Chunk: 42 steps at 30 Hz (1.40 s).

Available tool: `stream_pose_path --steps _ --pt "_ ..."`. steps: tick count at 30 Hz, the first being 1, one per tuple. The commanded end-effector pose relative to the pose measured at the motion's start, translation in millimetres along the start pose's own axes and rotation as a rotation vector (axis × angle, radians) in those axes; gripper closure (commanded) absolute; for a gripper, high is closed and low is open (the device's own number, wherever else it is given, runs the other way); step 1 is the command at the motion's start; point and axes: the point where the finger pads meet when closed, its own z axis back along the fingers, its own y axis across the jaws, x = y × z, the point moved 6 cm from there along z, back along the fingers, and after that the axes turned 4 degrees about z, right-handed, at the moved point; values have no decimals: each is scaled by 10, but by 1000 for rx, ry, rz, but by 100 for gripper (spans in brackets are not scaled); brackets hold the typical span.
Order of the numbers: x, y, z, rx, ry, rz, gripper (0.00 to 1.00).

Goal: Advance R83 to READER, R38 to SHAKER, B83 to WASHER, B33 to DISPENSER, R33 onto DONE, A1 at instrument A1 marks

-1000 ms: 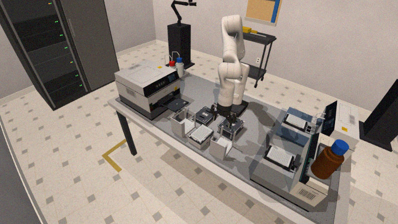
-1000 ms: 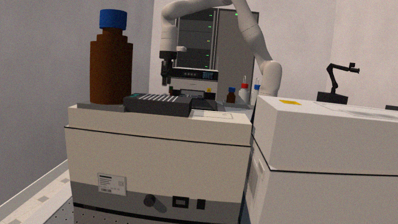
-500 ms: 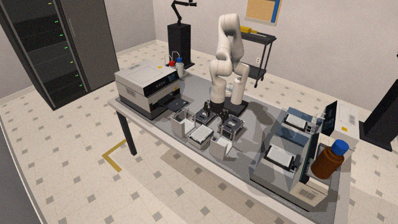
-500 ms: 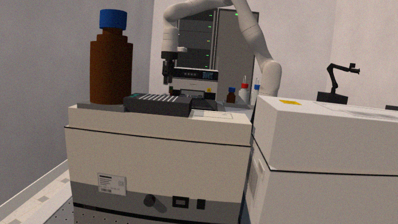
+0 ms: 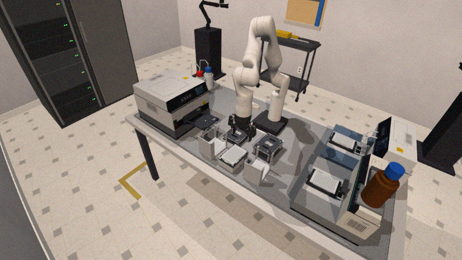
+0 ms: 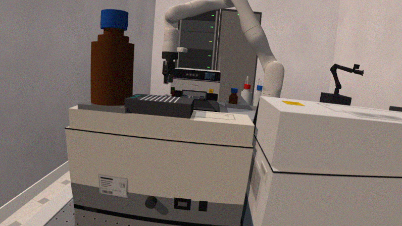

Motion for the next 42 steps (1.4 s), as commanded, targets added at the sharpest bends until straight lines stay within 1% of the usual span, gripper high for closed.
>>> stream_pose_path --steps 1,4,19,23,25,42 --pt "92 -129 -11 -4 4 -1 0" --pt "116 -151 -12 -4 4 -1 0" --pt "471 -483 -12 -3 4 -1 0" --pt "470 -455 -10 1 4 1 0" --pt "474 -441 -4 2 -1 -4 0" --pt "474 -441 -4 2 -1 -4 0"
